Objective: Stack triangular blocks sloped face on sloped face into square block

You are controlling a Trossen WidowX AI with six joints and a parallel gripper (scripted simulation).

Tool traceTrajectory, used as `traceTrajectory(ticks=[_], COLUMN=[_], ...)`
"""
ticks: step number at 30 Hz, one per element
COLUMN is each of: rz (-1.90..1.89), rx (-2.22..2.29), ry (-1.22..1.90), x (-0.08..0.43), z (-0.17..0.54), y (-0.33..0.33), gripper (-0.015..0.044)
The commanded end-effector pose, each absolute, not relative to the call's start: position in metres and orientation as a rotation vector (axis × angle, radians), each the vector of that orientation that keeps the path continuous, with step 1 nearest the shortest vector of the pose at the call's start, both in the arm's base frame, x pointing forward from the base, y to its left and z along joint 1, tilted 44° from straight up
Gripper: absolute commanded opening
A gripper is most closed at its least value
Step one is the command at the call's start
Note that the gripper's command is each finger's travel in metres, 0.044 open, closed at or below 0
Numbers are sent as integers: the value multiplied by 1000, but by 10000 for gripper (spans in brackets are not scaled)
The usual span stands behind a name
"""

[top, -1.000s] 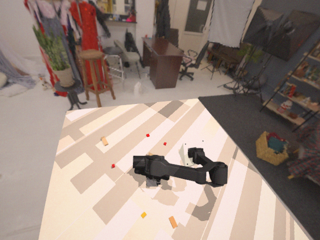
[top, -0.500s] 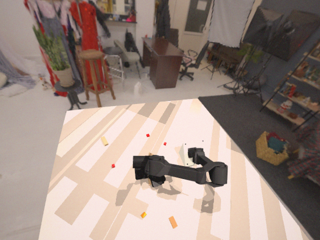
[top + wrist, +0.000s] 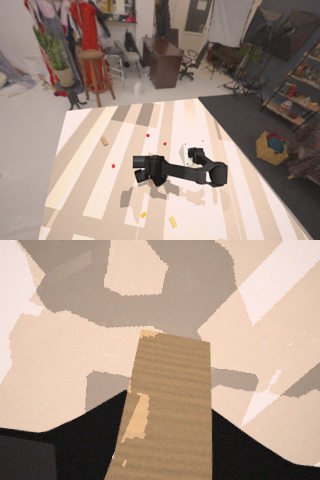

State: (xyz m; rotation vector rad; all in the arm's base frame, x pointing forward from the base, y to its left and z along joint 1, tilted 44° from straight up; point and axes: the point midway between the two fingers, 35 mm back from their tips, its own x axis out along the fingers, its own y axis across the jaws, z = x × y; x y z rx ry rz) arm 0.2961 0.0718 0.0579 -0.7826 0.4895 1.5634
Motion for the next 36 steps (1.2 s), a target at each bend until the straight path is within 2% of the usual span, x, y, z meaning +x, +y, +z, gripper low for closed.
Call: traceTrajectory(ticks=[1, 36], rz=[1567, 1567], rx=[-785, -785], ry=[487, 487], x=[296, 296], z=[58, 58], y=[72, 72], gripper=[0, 0])
